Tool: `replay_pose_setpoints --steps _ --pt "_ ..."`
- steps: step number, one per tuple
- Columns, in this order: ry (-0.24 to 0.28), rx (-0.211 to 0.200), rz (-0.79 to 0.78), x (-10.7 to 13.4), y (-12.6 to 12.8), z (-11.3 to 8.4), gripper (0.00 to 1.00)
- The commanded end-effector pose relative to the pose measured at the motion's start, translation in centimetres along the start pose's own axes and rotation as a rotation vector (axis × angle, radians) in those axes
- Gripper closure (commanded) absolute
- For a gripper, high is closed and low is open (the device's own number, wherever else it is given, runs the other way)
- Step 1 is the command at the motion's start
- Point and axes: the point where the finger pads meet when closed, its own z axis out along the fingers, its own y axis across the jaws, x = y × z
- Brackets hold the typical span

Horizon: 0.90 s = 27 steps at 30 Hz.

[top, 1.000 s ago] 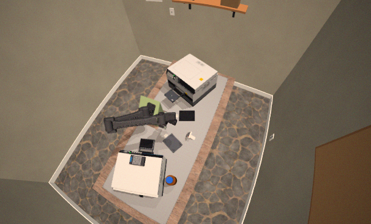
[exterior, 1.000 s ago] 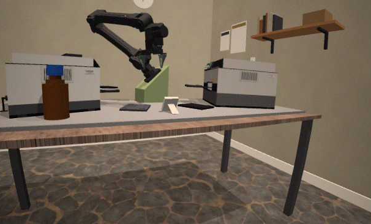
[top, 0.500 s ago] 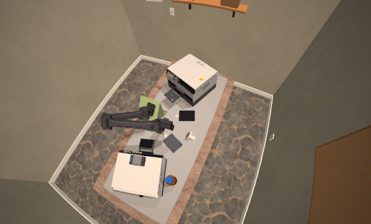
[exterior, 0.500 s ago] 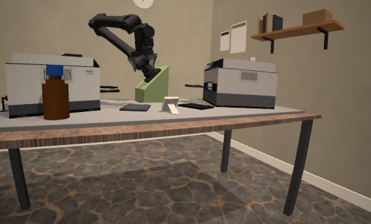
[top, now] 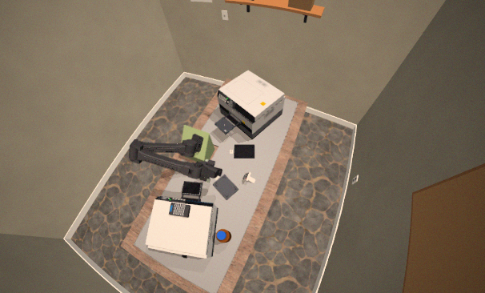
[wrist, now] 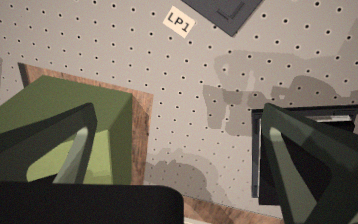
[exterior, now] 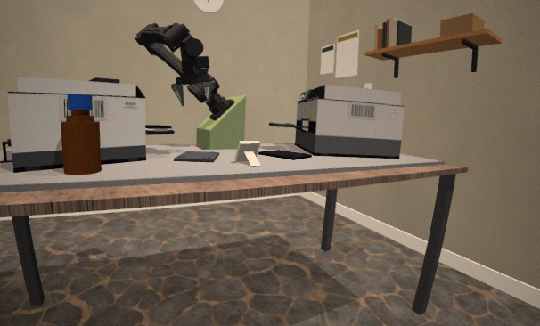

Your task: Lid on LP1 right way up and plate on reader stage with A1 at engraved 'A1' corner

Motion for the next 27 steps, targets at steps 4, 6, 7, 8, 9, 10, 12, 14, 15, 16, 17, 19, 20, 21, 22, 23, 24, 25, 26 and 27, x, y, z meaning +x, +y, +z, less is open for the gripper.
replay_pose_setpoints --steps 4,6,7,8,9,10,12,14,15,16,17,19,20,21,22,23,24,25,26,27 --pt "-0.049 0.023 -0.025 0.6 -3.6 -1.3 0.00" --pt "-0.050 0.017 -0.027 0.9 -4.2 -1.3 0.00" --pt "-0.054 0.040 -0.050 1.1 -4.5 -1.4 0.00" --pt "-0.059 0.037 -0.050 1.2 -4.8 -1.5 0.00" --pt "-0.060 0.035 -0.045 1.5 -5.1 -1.5 0.00" --pt "-0.061 0.034 -0.038 1.8 -5.5 -1.6 0.00" --pt "-0.059 0.062 -0.054 2.1 -6.0 -1.7 0.00" --pt "-0.063 0.050 -0.057 2.0 -5.9 -1.7 0.00" --pt "-0.062 0.050 -0.063 2.3 -6.2 -1.7 0.00" --pt "-0.058 0.050 -0.060 2.6 -6.7 -1.7 0.00" --pt "-0.057 0.051 -0.053 3.2 -7.1 -1.8 0.00" --pt "-0.059 0.081 -0.066 3.9 -7.8 -2.1 0.00" --pt "-0.064 0.079 -0.061 4.1 -8.2 -2.2 0.00" --pt "-0.067 0.079 -0.058 4.4 -8.5 -2.3 0.00" --pt "-0.056 0.111 -0.080 4.8 -8.8 -2.4 0.00" --pt "-0.060 0.107 -0.080 5.0 -9.0 -2.4 0.00" --pt "-0.062 0.102 -0.078 5.3 -9.3 -2.5 0.00" --pt "-0.041 0.130 -0.107 5.6 -9.3 -2.3 0.00" --pt "-0.040 0.121 -0.114 5.9 -9.2 -2.2 0.00" --pt "-0.037 0.112 -0.115 6.3 -9.3 -2.0 0.00"
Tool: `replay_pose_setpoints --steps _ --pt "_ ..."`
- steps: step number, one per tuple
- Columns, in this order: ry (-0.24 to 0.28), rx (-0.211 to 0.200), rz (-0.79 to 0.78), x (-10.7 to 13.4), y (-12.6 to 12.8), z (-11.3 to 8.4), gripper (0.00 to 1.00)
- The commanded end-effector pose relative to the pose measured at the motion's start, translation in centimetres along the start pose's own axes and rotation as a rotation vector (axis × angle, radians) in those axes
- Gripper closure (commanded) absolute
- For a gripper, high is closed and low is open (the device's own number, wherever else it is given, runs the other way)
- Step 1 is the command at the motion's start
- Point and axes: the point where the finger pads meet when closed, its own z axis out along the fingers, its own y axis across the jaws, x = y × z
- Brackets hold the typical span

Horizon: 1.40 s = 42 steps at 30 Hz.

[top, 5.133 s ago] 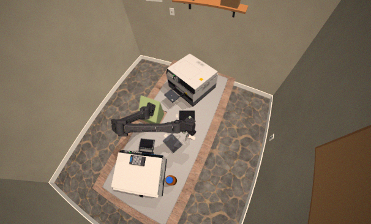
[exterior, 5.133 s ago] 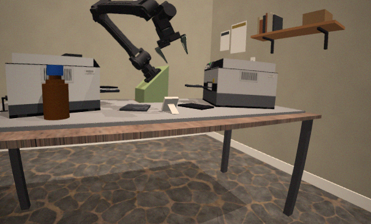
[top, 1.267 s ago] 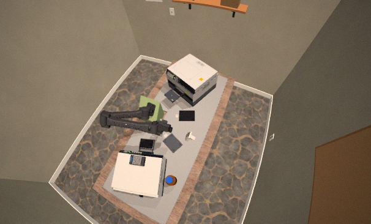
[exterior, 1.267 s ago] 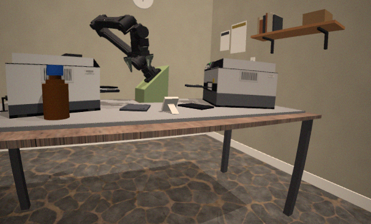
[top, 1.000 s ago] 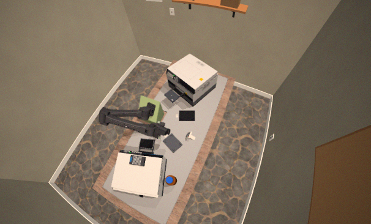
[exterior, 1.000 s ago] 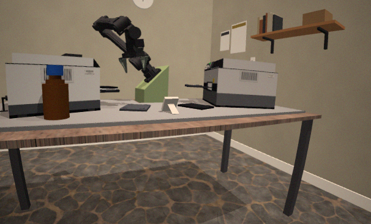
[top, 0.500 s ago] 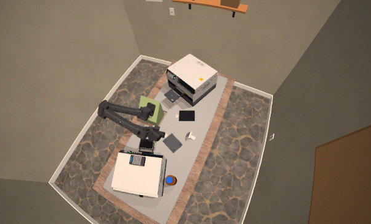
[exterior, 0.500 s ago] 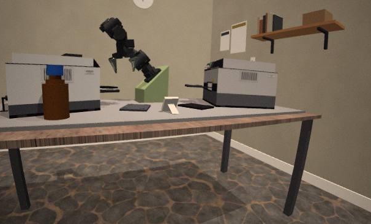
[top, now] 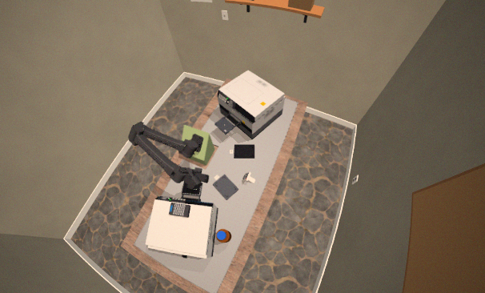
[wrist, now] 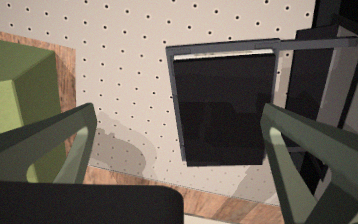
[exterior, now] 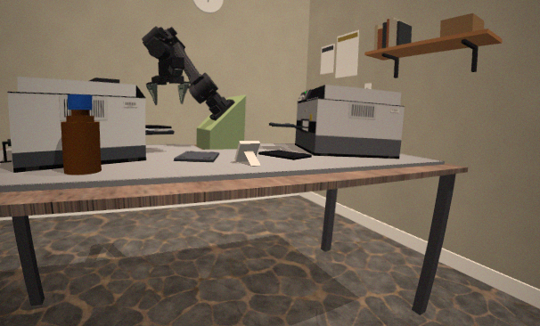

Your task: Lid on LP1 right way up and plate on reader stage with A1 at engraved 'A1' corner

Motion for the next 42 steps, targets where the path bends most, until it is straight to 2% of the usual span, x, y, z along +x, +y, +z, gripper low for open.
replay_pose_setpoints --steps 1,3,4,5,9,10,12,13,14,17,22,26,32,35,42 --pt "-0.023 0.010 -0.044 0.6 -1.7 -0.7 0.00" --pt "-0.023 0.010 -0.044 0.6 -1.7 -0.7 0.00" --pt "-0.004 0.037 -0.073 0.8 -1.6 -0.7 0.00" --pt "-0.007 0.041 -0.081 1.2 -1.7 -0.7 0.00" --pt "-0.009 0.037 -0.059 3.1 -2.6 -1.0 0.00" --pt "0.016 0.065 -0.081 3.6 -2.7 -0.9 0.00" --pt "0.008 0.064 -0.087 4.1 -3.0 -1.1 0.00" --pt "0.031 0.087 -0.112 4.4 -3.0 -1.1 0.00" --pt "0.037 0.091 -0.124 4.6 -3.0 -1.1 0.00" --pt "0.030 0.081 -0.106 5.9 -3.6 -1.4 0.00" --pt "0.021 0.075 -0.118 5.1 -3.8 -1.8 0.00" --pt "0.034 0.077 -0.111 5.1 -4.5 -2.4 0.00" --pt "0.018 0.067 -0.106 4.8 -4.4 -2.8 0.00" --pt "0.017 0.079 -0.097 4.6 -4.8 -3.0 0.00" --pt "0.028 0.069 -0.091 4.9 -4.4 -2.2 0.00"
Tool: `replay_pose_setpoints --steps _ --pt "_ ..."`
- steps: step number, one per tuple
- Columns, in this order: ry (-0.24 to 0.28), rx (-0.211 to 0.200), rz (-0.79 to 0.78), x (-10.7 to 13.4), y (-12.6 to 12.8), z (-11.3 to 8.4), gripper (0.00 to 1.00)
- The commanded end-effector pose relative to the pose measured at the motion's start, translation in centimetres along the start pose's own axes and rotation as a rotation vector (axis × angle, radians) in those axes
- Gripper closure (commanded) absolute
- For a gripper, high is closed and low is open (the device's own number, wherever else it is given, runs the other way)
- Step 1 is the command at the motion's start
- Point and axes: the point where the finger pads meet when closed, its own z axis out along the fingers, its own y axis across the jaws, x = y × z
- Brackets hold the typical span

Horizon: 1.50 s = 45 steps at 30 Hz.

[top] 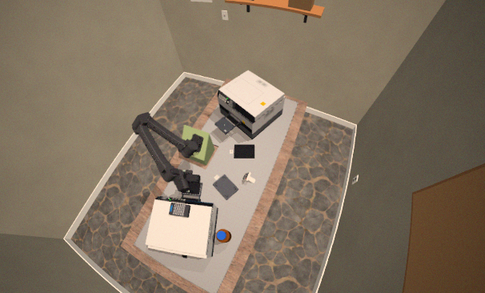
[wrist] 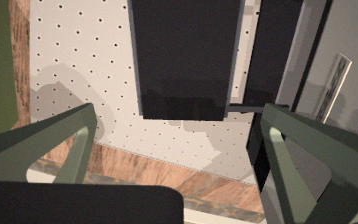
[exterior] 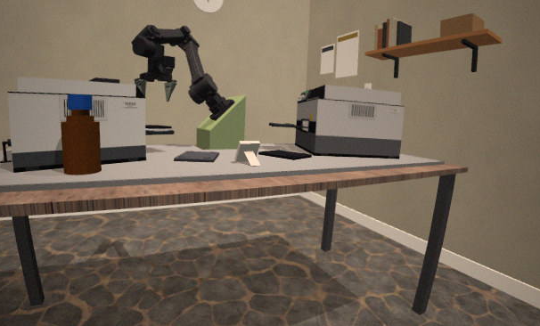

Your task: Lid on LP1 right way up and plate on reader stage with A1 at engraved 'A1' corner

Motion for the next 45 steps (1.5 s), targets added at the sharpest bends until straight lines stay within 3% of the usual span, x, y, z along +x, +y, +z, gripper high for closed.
replay_pose_setpoints --steps 1,9,16,45 --pt "-0.007 0.019 0.031 0.3 -1.1 -0.5 0.00" --pt "-0.015 0.008 -0.021 -0.2 -0.1 0.1 0.00" --pt "-0.006 0.019 0.021 0.2 -1.0 0.0 0.00" --pt "-0.007 0.015 -0.001 0.4 -0.6 2.0 0.00"
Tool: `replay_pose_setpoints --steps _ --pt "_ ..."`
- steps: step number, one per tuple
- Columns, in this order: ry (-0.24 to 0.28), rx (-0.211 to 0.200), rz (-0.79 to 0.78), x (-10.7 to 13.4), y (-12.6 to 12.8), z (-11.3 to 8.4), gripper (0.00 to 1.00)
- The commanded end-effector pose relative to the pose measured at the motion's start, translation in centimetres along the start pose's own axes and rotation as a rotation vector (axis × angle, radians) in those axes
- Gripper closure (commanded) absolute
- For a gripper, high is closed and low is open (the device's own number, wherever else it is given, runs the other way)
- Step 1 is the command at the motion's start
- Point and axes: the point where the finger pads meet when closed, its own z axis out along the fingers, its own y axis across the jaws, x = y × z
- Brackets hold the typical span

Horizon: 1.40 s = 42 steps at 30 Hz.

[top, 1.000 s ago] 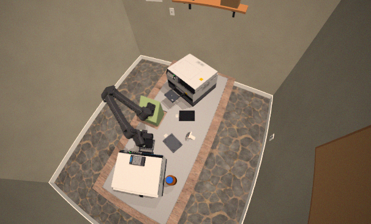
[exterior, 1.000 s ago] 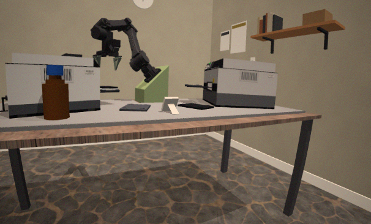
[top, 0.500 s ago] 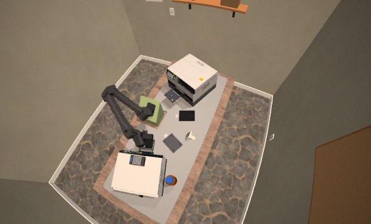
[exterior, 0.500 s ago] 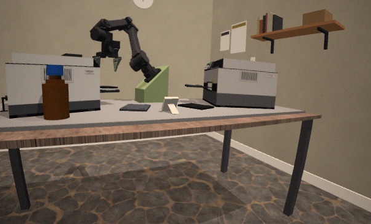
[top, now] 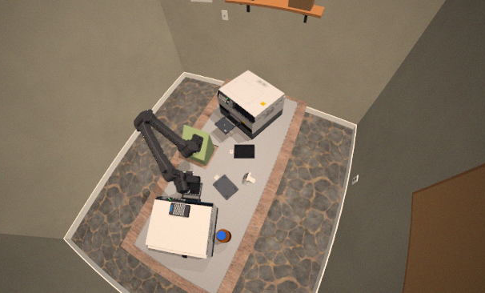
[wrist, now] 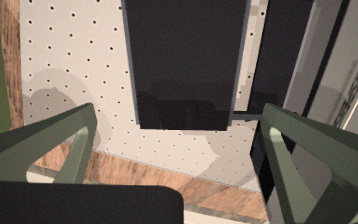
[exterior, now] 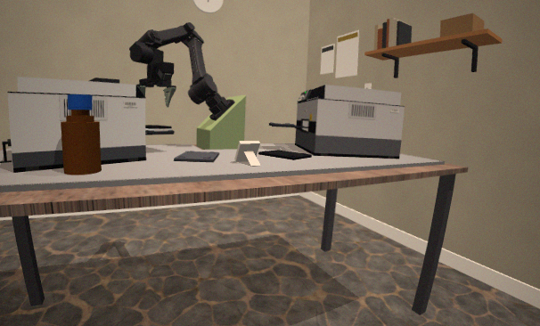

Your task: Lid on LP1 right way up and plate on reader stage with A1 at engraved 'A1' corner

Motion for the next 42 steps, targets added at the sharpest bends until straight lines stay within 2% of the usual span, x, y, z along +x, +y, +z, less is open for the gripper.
replay_pose_setpoints --steps 1,10,18,24,28,36,42 --pt "-0.006 0.015 -0.007 0.1 -0.6 -0.1 0.00" --pt "-0.014 0.012 -0.002 -0.3 -1.0 -0.9 0.00" --pt "-0.001 0.007 0.023 0.2 -0.7 -0.2 0.00" --pt "-0.012 0.026 0.013 0.1 -0.7 0.0 0.00" --pt "-0.002 0.004 -0.013 0.2 -0.3 0.4 0.00" --pt "-0.008 0.018 0.002 0.0 -1.1 0.3 0.00" --pt "-0.004 0.008 -0.004 0.1 -0.7 1.0 0.00"
